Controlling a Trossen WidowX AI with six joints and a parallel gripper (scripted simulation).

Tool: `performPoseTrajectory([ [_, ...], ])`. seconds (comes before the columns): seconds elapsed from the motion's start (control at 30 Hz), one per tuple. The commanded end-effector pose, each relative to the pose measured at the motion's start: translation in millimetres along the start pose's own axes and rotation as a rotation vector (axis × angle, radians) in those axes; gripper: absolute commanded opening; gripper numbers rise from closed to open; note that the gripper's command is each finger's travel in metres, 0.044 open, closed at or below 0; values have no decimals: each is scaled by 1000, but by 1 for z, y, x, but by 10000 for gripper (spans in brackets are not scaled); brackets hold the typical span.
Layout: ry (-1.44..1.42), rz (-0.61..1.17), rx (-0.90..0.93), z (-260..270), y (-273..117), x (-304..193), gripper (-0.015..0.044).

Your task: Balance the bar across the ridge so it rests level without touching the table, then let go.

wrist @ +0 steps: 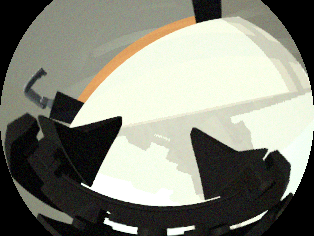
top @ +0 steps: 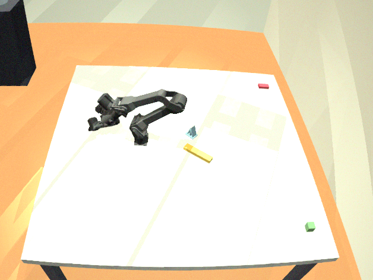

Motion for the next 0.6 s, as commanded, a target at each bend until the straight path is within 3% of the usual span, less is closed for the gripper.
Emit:
performPoseTrajectory([
  [0.0, 2, -1, -2, 0, 0, 0, 374],
  [0.1, 25, -14, -23, -4, -1, 6, 315],
  [0.57, 171, -87, -150, -27, -8, 37, 315],
])
Point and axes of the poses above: the point midway between the two fingers, 35 mm back from their tips, its own y axis out along the fingers, its own z axis across the jaws, x = y × z, the point moved 6 cm from there along -y, back along the fingers, and after that the axes turned 12 degrees about y, right-handed, at the moved point
